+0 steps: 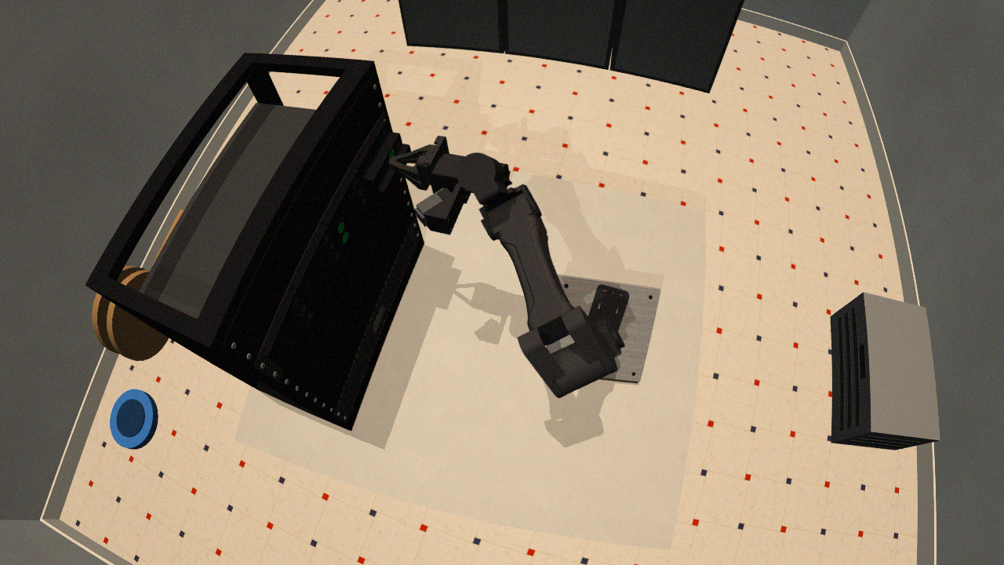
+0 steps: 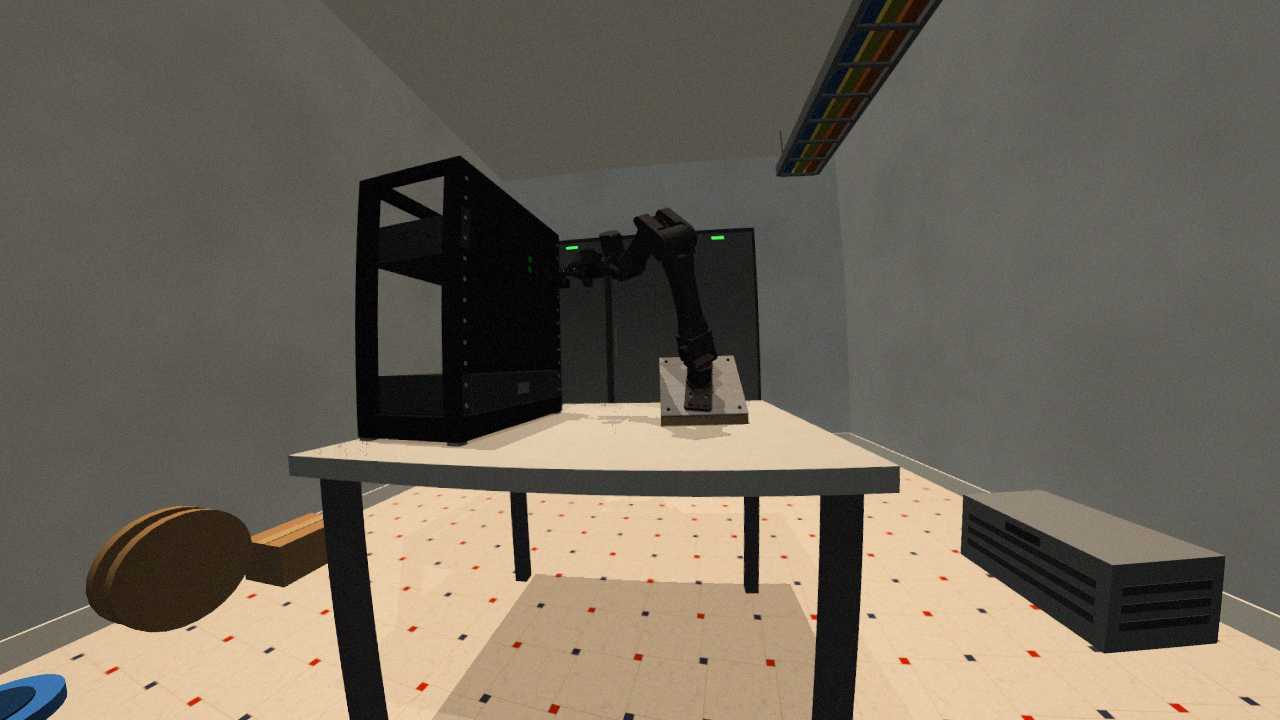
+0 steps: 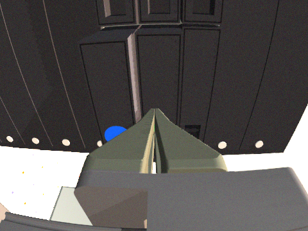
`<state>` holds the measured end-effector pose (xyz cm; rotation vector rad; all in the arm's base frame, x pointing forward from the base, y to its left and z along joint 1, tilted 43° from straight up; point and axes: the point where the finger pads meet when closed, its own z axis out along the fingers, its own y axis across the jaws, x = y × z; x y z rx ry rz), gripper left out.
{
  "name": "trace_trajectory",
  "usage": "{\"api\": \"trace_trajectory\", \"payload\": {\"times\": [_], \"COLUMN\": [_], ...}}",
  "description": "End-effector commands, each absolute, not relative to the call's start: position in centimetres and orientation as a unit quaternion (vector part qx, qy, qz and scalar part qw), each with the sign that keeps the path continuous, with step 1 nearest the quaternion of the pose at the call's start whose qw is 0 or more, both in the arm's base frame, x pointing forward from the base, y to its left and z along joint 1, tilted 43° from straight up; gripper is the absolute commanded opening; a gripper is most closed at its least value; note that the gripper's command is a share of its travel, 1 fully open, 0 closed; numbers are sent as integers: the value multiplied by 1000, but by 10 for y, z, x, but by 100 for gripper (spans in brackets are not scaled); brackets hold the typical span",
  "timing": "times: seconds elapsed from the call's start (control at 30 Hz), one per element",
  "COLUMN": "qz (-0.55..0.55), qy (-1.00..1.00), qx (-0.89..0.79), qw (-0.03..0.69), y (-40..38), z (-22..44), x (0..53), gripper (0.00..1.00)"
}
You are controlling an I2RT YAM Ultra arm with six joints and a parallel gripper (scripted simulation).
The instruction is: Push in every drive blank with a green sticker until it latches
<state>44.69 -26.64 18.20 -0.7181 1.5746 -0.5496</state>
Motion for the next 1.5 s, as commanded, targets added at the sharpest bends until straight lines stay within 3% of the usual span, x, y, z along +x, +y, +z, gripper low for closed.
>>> {"api": "trace_trajectory", "payload": {"times": [0.0,1.47], "qz": [-269,-271], "qy": [666,664], "qx": [-312,-312], "qw": [622,623], "y": [-273,-272], "z": [208,214], "x": [462,472], "gripper": [0,0]}}
